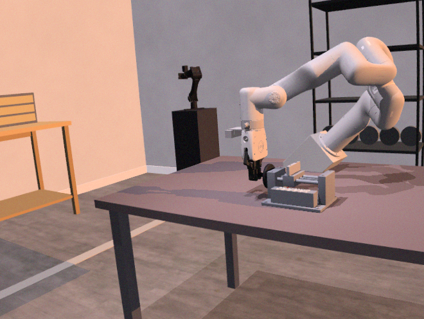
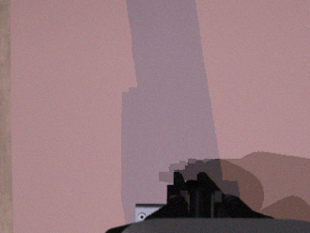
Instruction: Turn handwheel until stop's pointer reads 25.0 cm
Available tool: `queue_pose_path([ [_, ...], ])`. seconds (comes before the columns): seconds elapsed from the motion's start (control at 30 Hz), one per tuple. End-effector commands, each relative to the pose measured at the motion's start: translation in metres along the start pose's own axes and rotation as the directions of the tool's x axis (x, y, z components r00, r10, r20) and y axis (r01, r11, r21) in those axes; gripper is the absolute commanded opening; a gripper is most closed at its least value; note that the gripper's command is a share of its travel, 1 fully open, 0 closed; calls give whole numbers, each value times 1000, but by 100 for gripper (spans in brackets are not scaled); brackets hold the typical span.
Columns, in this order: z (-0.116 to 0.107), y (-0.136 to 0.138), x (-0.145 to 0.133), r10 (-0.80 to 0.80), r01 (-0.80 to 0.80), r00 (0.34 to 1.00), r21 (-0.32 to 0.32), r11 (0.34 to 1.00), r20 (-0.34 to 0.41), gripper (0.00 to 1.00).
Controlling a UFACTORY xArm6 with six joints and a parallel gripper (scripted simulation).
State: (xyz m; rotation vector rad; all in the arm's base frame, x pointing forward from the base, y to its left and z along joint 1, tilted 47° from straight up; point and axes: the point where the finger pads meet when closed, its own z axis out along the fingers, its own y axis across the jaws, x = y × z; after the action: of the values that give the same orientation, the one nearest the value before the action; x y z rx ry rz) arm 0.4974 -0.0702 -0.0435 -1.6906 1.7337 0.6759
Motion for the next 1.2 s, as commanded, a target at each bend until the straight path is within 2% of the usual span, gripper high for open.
queue_pose_path([
  [0.0, -10, 6, 0, 1, -1, 1000, -1, 1000, 1, 6],
  [0.6, -20, 28, 0, 1, -1, 1000, -1, 1000, 1, 6],
  [1.17, -7, 50, 0, 1, -1, 1000, -1, 1000, 1, 6],
])
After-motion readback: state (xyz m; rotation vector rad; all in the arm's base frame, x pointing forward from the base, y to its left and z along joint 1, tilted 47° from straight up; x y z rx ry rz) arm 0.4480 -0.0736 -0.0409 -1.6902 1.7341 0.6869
